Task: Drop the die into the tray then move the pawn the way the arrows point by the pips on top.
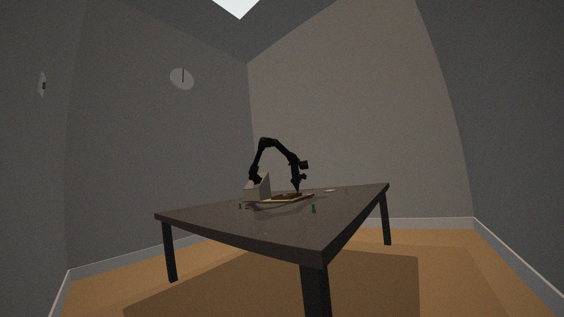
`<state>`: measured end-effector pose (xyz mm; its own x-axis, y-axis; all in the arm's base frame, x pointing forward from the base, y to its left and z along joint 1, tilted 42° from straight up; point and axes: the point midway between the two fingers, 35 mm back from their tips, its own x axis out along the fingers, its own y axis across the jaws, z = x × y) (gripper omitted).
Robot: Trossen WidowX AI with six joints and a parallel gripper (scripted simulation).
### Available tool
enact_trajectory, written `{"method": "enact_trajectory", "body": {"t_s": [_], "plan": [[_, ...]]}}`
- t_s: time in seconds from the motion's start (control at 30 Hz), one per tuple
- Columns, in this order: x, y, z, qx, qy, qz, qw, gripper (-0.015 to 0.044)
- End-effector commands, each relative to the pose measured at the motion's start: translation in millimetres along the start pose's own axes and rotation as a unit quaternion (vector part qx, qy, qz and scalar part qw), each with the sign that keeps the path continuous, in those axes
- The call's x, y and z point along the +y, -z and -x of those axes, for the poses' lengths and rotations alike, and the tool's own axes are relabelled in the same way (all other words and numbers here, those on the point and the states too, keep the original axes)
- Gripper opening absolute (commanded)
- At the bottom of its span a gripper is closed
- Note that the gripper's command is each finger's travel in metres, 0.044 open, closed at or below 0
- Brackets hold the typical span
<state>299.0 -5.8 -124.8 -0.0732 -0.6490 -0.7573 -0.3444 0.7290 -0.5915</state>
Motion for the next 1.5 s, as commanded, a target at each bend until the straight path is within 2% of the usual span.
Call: {"method": "enact_trajectory", "body": {"t_s": [0.0, 0.47, 0.8, 0.93, 1.03, 1.2, 1.47], "plan": [[0, 3, -5, 0.002, 0.003, 0.003, 1.000, 0.0000], [0, 3, -22, 0.003, 0.003, 0.003, 1.000, 0.0000], [0, -2, -12, -0.003, 0.001, -0.001, 1.000, 0.0263], [0, -2, 32, 0.002, 0.002, 0.003, 1.000, 0.0368], [0, -2, 35, 0.002, 0.002, 0.003, 1.000, 0.0440], [-6, 11, 48, 0.002, 0.002, -0.018, 1.000, 0.0440], [-32, 93, 98, 0.003, 0.002, -0.140, 0.990, 0.0440]]}}
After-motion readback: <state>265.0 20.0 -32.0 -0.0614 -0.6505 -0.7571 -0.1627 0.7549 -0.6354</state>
